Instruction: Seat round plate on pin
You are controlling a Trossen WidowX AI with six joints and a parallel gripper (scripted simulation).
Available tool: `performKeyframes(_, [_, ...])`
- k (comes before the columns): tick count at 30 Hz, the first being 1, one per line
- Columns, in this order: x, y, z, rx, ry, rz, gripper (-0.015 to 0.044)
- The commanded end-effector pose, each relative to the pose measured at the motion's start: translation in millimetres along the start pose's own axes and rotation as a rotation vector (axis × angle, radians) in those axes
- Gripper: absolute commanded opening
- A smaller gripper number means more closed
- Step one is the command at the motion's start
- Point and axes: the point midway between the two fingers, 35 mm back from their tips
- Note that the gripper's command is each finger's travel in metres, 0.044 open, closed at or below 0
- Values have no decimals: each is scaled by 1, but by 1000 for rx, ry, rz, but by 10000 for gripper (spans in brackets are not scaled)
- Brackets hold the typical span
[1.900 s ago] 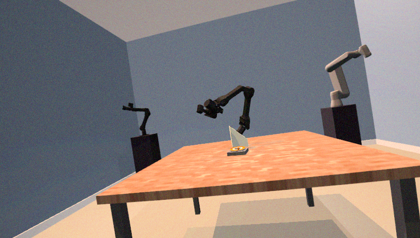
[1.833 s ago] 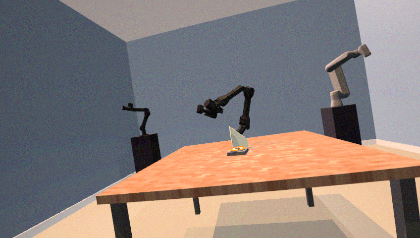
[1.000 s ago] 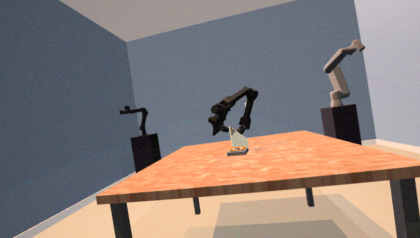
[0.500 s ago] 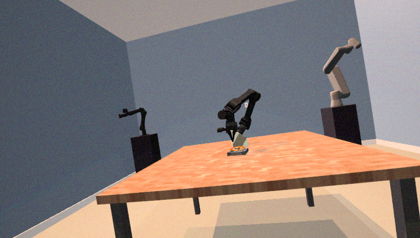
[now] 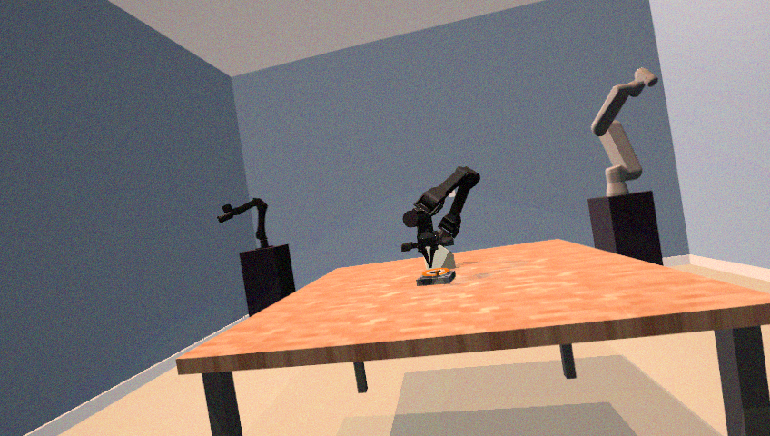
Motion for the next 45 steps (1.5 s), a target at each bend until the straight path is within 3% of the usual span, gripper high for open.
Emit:
performKeyframes(1, [2, -4, 21, 15, 10, 11, 0])
performKeyframes(45, [39, -12, 22, 16, 12, 12, 0])
Point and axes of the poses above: the point midway between the two fingers, 35 mm back from their tips, its own z axis out along the fingers, its own x axis across the jaws, y = z × x, and after that the axes turned 2 degrees about z, right-handed
